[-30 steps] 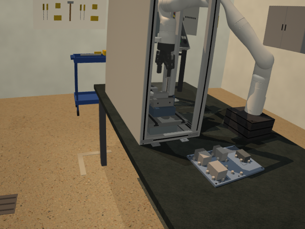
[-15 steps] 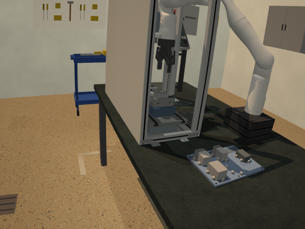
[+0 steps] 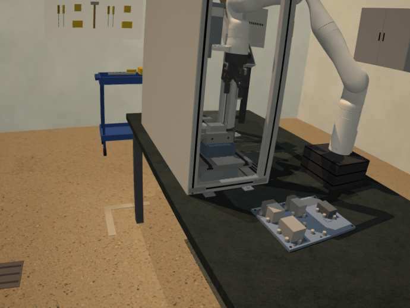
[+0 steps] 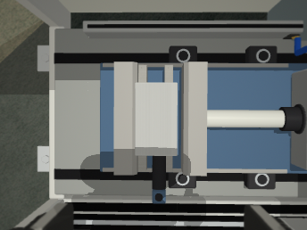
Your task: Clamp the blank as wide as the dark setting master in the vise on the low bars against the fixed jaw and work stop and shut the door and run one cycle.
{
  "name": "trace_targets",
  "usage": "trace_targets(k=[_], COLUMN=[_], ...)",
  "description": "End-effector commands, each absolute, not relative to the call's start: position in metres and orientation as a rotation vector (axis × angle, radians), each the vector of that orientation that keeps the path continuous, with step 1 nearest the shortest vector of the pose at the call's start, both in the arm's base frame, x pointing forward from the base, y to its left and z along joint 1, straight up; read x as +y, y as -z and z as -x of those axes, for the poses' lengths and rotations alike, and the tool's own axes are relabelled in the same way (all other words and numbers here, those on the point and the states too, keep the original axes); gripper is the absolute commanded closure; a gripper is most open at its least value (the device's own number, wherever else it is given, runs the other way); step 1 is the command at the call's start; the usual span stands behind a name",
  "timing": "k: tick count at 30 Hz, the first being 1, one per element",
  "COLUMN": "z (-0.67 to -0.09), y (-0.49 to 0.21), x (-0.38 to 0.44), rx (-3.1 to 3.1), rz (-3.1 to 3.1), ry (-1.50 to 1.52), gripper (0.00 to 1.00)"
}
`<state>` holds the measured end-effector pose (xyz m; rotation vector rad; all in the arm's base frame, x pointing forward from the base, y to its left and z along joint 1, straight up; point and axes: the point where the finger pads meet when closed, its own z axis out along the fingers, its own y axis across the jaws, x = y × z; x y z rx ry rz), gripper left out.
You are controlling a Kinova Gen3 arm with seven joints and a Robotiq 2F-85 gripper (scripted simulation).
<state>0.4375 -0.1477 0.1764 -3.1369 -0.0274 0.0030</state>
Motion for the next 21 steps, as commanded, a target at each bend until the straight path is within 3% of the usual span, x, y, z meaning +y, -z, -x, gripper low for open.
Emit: trace_targets(k=[1, 8, 21], z=[-0.437, -0.388, -0.378], y=[-0.177, -0.177, -0.177], x=[-0.148, -0.152, -0.153], rx=[-0.028, -0.028, -0.028], rz=[3.137, 3.137, 3.138], ry=[0.002, 0.002, 0.001], gripper=[0.00, 0.00, 0.00])
